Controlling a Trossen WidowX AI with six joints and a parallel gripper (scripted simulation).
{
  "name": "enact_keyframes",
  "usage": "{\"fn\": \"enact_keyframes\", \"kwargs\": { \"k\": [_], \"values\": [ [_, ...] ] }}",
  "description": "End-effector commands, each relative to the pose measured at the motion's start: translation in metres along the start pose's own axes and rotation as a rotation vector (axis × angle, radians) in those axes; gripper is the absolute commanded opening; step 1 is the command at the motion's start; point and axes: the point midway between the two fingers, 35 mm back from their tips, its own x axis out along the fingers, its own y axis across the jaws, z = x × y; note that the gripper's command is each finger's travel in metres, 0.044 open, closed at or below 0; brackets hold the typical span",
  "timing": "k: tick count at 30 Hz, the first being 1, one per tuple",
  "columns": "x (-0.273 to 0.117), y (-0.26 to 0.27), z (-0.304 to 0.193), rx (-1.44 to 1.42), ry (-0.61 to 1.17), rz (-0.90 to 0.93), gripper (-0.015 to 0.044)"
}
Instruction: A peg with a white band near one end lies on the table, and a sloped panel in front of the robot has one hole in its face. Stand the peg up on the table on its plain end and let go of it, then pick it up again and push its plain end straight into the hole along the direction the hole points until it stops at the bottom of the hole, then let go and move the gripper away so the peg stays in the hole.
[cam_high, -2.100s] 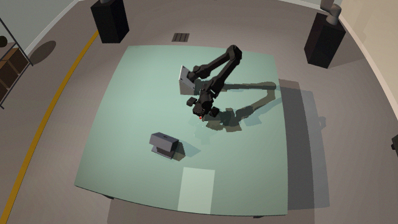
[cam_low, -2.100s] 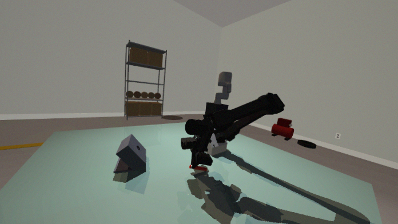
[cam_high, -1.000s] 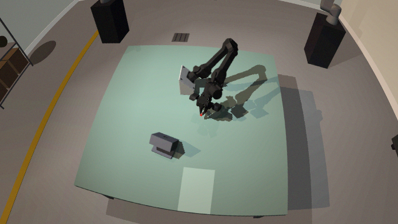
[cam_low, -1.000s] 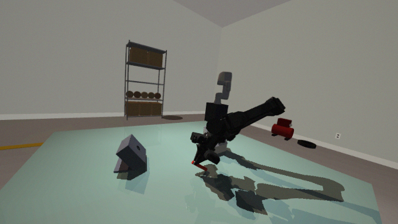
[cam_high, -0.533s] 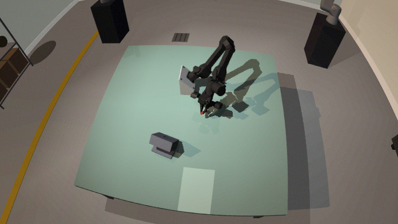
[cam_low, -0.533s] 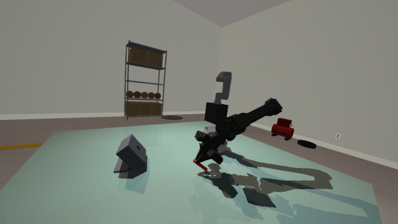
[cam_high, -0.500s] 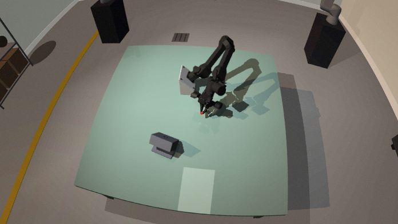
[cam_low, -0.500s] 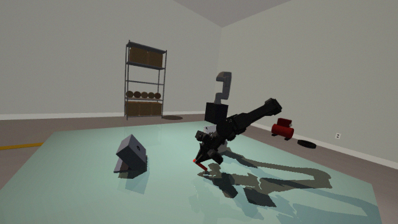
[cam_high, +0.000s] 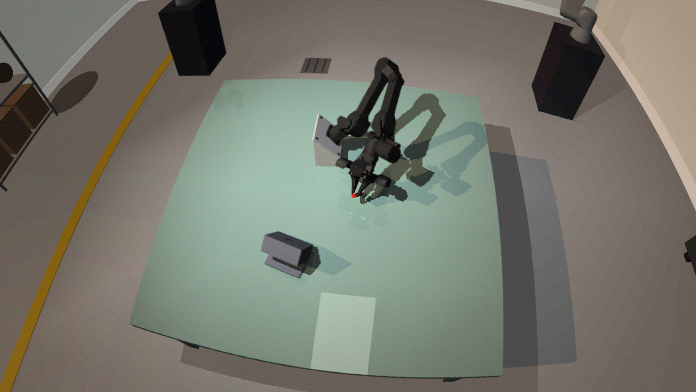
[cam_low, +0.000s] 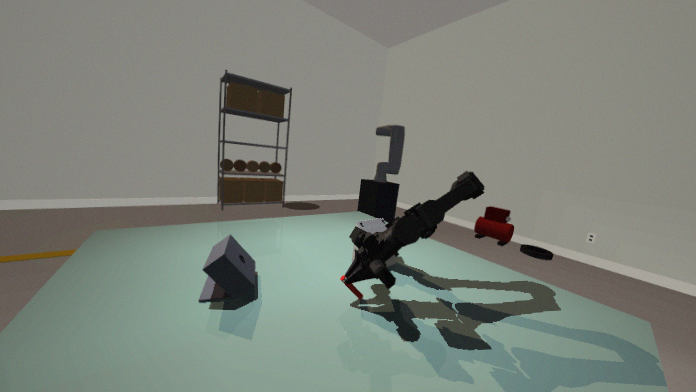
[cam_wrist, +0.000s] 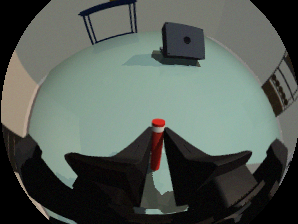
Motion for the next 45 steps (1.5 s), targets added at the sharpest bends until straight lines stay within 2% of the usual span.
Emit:
{"fn": "enact_keyframes", "kwargs": {
  "k": [1, 45],
  "values": [
    [-0.002, -0.001, -0.002, 0.004, -0.030, 0.000, 0.0049],
    [-0.025, -0.001, -0.022, 0.011, -0.409, -0.002, 0.0049]
  ]
}}
